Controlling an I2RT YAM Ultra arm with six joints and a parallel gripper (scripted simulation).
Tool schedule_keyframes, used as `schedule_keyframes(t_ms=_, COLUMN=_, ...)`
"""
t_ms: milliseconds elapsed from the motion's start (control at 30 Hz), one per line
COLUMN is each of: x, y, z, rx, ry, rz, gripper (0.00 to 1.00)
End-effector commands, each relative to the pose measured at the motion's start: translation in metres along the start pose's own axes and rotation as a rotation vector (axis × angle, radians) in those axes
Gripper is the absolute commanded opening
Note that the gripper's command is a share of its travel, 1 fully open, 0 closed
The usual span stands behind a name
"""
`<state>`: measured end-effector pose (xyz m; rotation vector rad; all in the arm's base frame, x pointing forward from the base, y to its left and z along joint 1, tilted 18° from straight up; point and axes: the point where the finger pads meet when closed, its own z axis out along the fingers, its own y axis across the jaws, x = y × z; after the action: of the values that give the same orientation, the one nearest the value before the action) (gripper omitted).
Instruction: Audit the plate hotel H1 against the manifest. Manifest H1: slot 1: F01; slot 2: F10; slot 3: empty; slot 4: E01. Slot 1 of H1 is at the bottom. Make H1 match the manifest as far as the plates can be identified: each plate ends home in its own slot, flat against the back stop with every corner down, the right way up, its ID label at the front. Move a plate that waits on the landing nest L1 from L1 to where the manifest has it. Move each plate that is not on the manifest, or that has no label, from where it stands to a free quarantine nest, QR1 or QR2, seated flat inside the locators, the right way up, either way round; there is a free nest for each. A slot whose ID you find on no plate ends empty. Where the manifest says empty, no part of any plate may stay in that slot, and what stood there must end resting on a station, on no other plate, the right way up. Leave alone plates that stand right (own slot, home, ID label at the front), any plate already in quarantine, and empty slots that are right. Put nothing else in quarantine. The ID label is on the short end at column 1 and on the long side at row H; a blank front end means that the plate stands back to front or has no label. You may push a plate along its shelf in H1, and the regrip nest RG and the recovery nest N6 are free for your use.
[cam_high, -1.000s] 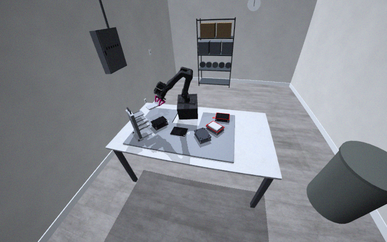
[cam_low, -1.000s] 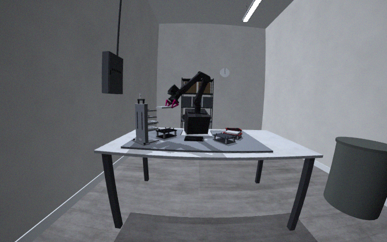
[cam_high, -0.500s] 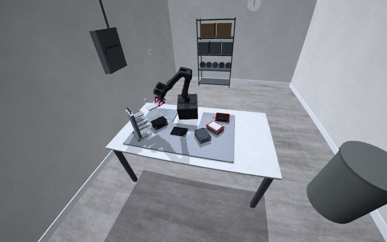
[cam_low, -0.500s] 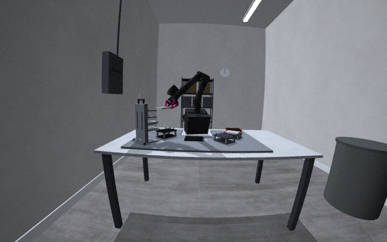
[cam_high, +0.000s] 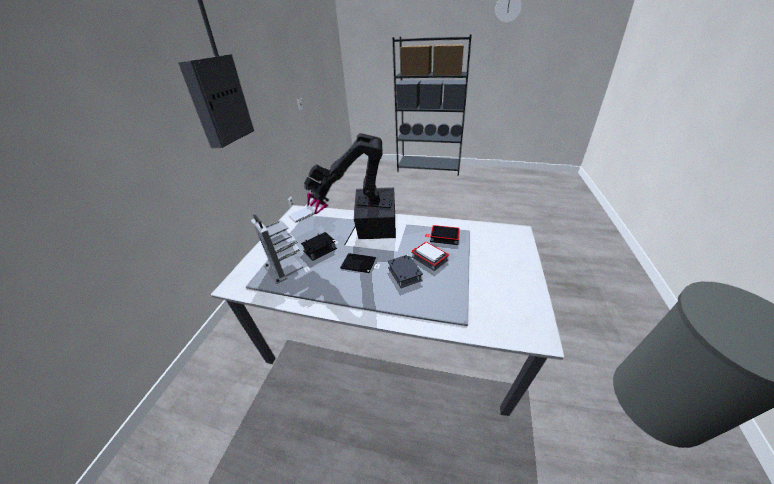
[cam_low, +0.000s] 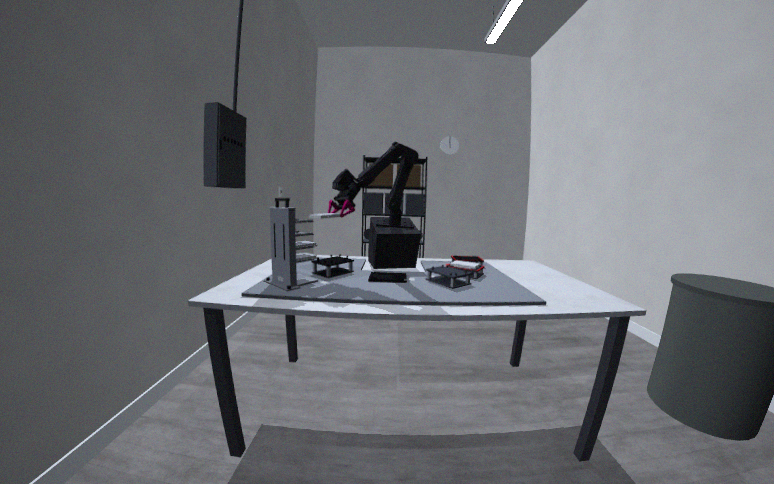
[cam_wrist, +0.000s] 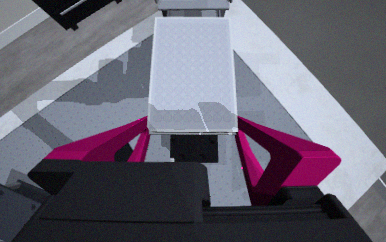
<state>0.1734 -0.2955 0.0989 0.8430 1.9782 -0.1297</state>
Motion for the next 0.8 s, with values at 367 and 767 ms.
schedule_keyframes(t_ms=367, x=-0.019, y=-0.002, z=0.005, rx=0.008, ry=-0.026, rz=-0.014, gripper=0.86)
schedule_keyframes(t_ms=767, x=-0.027, y=-0.002, z=0.013, rx=0.008, ry=-0.026, rz=-0.014, gripper=0.86)
